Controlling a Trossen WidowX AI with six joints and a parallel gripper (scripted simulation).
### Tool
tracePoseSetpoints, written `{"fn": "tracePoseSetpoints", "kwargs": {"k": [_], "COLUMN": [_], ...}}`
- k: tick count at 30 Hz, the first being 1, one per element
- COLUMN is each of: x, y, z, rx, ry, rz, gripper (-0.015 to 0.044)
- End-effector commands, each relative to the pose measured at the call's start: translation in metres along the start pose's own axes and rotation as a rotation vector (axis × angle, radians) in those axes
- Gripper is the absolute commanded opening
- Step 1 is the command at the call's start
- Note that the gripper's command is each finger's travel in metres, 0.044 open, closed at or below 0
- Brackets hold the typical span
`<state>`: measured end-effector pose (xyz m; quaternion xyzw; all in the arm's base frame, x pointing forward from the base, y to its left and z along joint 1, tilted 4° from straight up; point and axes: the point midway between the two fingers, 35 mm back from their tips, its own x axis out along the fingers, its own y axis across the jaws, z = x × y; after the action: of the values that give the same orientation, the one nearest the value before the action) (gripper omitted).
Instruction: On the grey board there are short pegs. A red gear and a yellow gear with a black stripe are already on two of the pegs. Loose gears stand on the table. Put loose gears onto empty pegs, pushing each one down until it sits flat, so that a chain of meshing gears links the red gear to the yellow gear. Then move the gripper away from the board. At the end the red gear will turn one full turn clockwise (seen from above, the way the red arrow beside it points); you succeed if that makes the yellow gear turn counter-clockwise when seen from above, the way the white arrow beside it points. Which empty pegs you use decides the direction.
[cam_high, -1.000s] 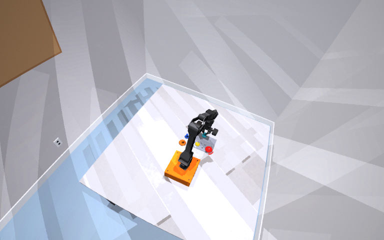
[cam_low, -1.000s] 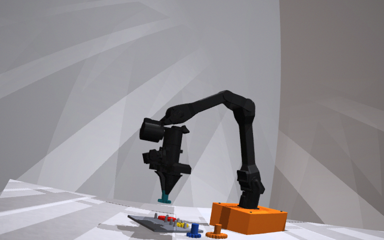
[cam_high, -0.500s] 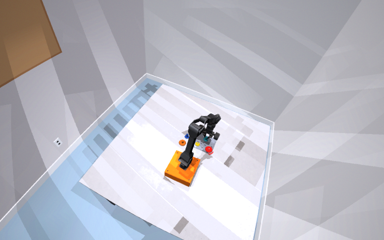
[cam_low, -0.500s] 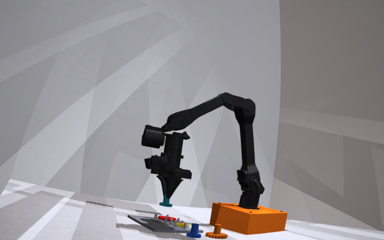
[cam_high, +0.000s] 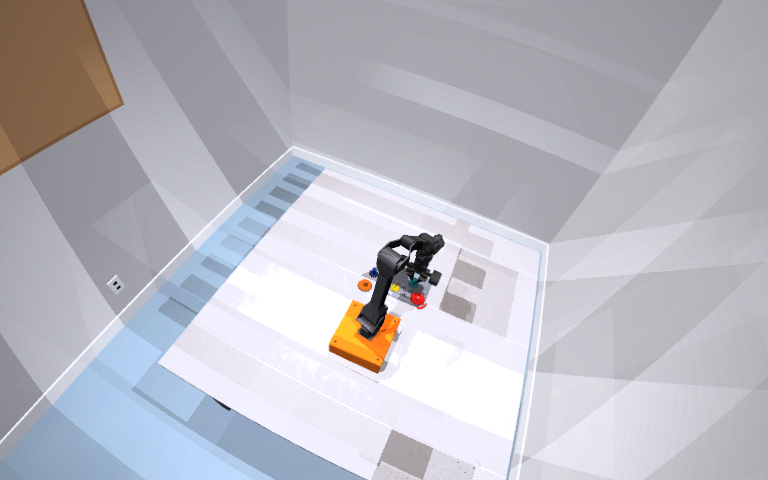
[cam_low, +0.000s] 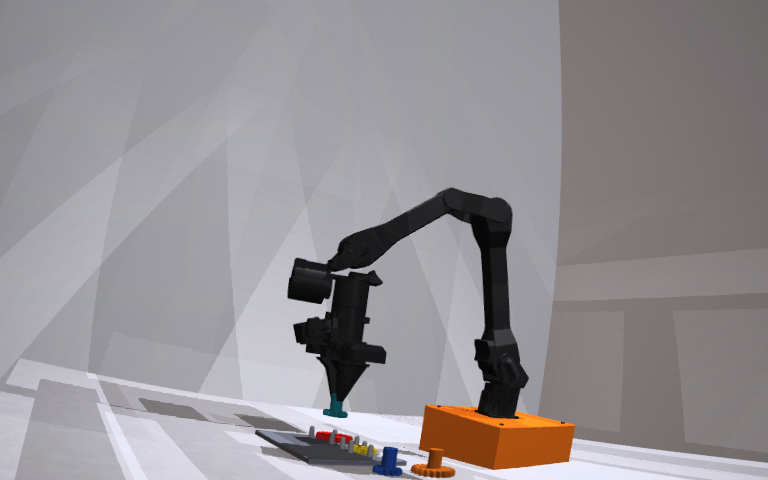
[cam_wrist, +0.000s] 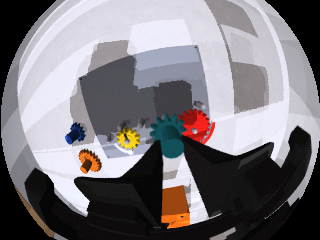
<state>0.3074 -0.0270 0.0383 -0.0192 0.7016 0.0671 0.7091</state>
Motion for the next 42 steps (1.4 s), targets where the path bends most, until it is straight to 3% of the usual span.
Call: {"fn": "tracePoseSetpoints", "kwargs": {"k": [1,17,31,42], "x": [0.000,0.001,0.019,0.033], "y": [-0.001,-0.001,-0.001,-0.001], "z": [0.000,0.000,-0.001,0.000], "rx": [-0.006,-0.014,-0.229,-0.087], "ry": [-0.002,-0.002,-0.002,-0.002], "rz": [-0.002,-0.002,-0.002,-0.001], "gripper": [0.0000,0.0000,0.0000,0.0000]}}
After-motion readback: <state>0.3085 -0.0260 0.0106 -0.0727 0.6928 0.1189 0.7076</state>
